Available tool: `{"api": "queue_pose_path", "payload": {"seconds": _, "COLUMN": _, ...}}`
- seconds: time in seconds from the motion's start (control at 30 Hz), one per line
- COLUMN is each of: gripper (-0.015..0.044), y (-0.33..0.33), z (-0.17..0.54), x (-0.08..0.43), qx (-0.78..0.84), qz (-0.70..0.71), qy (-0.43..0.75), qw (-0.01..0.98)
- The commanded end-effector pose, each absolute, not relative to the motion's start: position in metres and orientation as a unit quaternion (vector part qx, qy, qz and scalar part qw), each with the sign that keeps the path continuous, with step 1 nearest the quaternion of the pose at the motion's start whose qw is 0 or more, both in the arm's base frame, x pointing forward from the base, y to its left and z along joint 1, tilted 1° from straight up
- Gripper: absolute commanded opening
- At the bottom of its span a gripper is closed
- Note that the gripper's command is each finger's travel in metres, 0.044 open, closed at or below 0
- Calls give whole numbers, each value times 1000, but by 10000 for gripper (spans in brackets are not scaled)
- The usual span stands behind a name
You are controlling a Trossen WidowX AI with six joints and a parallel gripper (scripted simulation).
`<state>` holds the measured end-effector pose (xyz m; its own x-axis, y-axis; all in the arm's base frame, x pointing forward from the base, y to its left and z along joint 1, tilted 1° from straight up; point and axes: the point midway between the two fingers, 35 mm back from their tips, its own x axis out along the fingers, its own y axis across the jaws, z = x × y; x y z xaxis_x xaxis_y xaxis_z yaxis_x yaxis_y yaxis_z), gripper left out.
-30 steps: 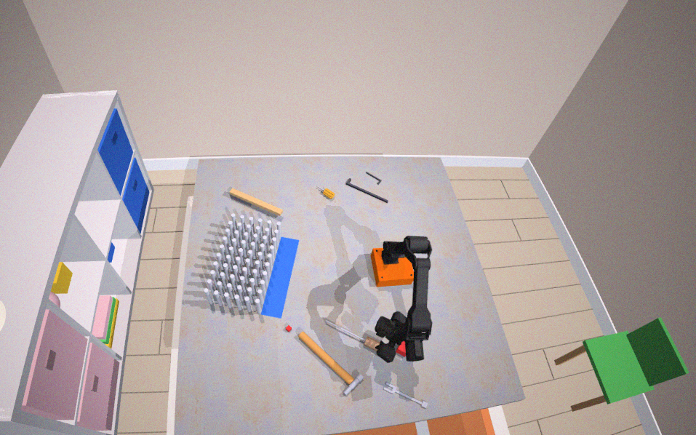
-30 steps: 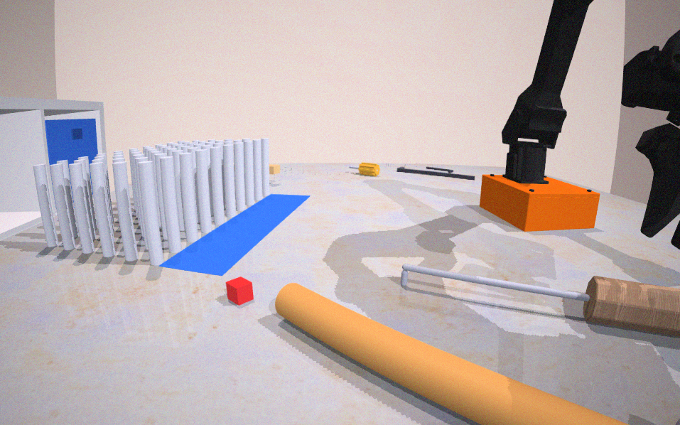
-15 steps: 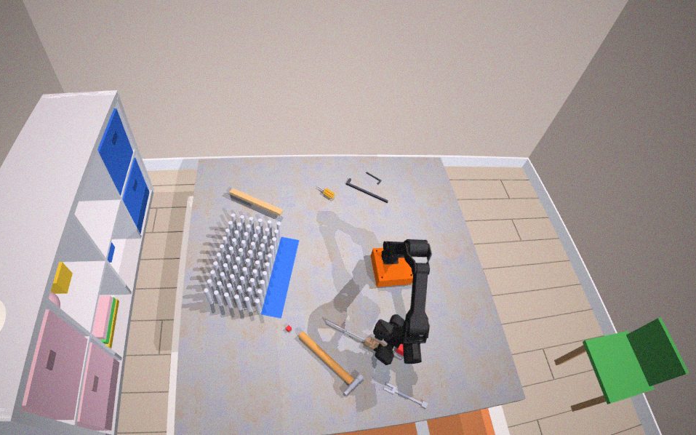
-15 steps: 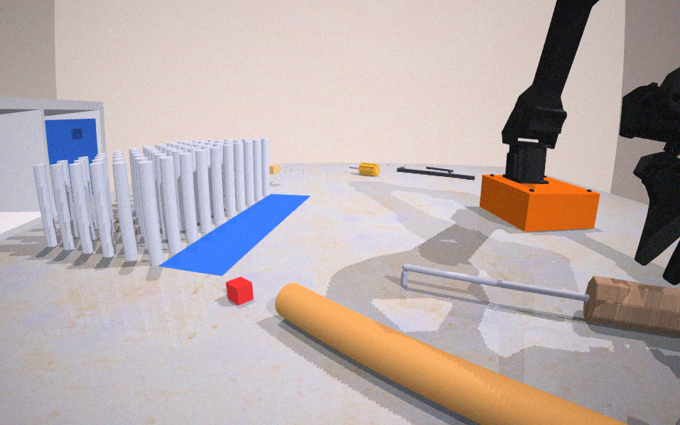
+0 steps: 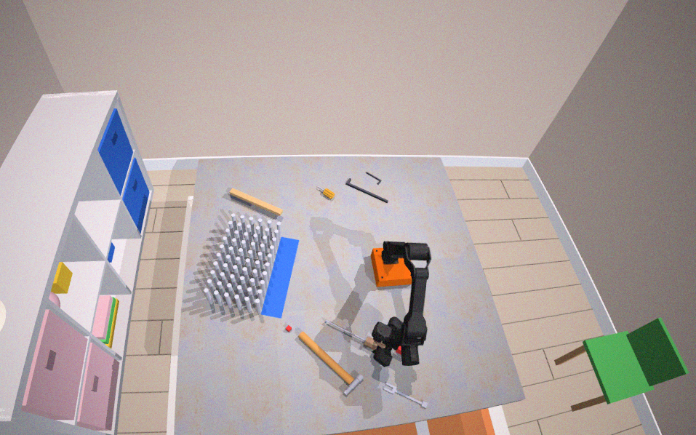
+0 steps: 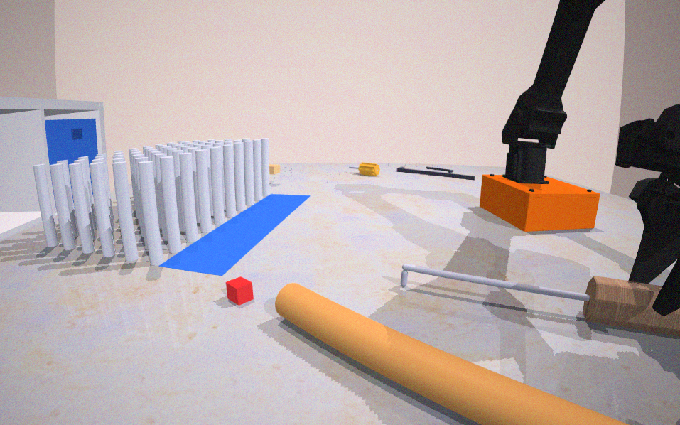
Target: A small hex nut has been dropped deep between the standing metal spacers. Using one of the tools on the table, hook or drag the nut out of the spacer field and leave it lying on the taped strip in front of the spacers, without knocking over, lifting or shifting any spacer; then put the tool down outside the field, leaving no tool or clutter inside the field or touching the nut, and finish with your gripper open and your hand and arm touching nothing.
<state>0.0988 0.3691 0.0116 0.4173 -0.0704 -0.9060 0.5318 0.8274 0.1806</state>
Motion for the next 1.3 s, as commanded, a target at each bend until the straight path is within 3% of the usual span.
{"api": "queue_pose_path", "payload": {"seconds": 0.0, "gripper": 280, "y": 367, "z": 4, "x": 99, "qx": 225, "qz": -188, "qy": 505, "qw": 812}}
{"api": "queue_pose_path", "payload": {"seconds": 0.2, "gripper": 280, "y": 367, "z": -3, "x": 99, "qx": 225, "qz": -188, "qy": 505, "qw": 812}}
{"api": "queue_pose_path", "payload": {"seconds": 0.3, "gripper": 201, "y": 367, "z": -3, "x": 99, "qx": 225, "qz": -188, "qy": 505, "qw": 812}}
{"api": "queue_pose_path", "payload": {"seconds": 0.57, "gripper": 148, "y": 367, "z": -3, "x": 99, "qx": 225, "qz": -188, "qy": 505, "qw": 812}}
{"api": "queue_pose_path", "payload": {"seconds": 0.77, "gripper": 0, "y": 372, "z": 24, "x": 100, "qx": 225, "qz": -188, "qy": 505, "qw": 812}}
{"api": "queue_pose_path", "payload": {"seconds": 1.27, "gripper": 0, "y": 373, "z": 120, "x": 99, "qx": 226, "qz": -187, "qy": 506, "qw": 811}}
